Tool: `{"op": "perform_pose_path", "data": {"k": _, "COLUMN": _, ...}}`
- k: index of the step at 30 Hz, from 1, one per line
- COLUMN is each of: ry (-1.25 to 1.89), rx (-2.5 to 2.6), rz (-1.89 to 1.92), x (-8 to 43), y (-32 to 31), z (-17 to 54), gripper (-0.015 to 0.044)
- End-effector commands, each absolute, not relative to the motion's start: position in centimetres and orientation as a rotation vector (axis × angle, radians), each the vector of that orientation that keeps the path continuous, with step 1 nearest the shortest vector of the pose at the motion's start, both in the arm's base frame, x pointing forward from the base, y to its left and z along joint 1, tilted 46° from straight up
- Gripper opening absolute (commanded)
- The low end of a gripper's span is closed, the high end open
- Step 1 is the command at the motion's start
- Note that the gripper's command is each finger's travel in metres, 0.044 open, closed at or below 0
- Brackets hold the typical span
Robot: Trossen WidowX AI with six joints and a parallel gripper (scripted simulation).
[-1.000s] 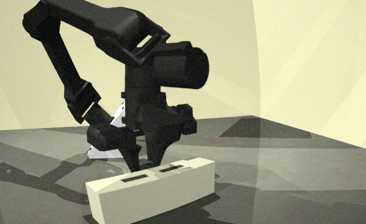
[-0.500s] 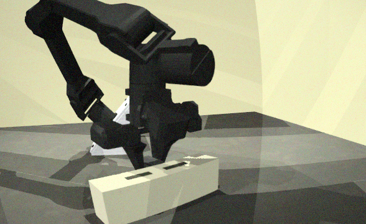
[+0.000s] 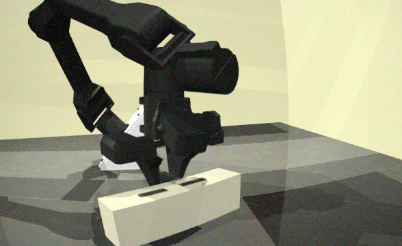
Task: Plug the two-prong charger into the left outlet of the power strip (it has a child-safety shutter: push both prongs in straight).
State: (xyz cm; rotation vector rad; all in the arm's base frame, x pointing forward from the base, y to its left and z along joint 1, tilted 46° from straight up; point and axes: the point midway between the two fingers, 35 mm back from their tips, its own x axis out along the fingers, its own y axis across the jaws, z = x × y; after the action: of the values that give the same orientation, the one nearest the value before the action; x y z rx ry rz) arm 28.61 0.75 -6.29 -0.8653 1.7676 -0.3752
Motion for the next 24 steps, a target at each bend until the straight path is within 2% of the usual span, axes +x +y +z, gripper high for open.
{"op": "perform_pose_path", "data": {"k": 1, "ry": 1.768, "rx": -0.873, "rz": -0.372, "x": 28.75, "y": 0.74, "z": -6.27, "gripper": 0.0}}
{"op": "perform_pose_path", "data": {"k": 24, "ry": 1.768, "rx": -0.873, "rz": -0.372, "x": 29.0, "y": 0.79, "z": -6.38, "gripper": 0.0}}
